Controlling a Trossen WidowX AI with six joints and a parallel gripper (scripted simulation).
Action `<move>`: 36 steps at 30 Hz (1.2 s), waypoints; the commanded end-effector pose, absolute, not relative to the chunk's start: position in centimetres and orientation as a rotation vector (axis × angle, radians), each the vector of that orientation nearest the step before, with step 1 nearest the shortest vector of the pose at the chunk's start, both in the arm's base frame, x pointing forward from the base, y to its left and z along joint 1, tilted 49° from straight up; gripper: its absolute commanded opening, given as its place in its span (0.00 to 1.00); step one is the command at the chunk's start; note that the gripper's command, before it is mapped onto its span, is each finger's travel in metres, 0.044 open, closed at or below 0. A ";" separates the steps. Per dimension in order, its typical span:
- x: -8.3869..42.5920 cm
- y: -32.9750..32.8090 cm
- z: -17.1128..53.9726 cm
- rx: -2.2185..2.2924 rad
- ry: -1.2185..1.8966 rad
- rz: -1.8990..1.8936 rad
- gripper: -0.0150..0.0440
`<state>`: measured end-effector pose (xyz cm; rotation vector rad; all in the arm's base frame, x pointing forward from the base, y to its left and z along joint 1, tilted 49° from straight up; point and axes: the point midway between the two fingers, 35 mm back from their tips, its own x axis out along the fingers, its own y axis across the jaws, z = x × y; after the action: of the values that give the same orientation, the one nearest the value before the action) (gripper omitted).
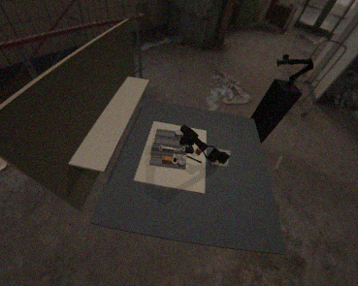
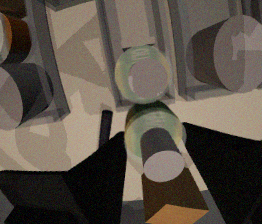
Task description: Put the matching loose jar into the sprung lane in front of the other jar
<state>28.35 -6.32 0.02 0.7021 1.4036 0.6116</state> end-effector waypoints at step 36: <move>30.6 -6.7 0.5 0.692 1.376 0.610 0.25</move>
<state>29.66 -6.47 0.11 0.6972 1.4090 0.6111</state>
